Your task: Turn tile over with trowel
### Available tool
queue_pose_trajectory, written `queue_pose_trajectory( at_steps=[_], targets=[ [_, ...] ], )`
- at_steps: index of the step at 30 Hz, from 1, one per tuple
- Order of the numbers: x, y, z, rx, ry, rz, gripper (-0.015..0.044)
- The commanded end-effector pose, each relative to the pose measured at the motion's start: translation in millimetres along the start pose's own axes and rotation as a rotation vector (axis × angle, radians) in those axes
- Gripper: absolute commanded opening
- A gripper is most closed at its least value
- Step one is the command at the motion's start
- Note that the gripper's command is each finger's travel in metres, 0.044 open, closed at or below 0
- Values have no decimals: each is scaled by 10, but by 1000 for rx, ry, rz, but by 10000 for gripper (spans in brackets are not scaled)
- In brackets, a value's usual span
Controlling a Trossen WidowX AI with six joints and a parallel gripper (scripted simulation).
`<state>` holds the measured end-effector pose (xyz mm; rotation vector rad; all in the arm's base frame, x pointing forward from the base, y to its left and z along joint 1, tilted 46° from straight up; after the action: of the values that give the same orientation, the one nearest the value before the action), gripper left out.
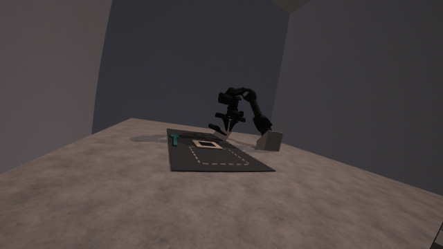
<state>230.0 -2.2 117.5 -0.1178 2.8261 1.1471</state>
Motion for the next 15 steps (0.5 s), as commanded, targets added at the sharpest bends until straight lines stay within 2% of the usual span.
queue_pose_trajectory(
  at_steps=[1,15],
  targets=[
    [77,-9,-3,-1,0,6,100],
    [164,-2,-30,3,2,2,100]
  ],
)
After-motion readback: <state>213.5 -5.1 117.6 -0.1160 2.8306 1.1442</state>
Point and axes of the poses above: the point midway between the two fingers, 35 mm back from their tips, its own y axis back along the fingers, its own x axis across the jaws, z = x × y, the point moved 4 cm from there along y, back along the fingers, and after that the axes turned 10 degrees about -y, right-handed, at the moved point
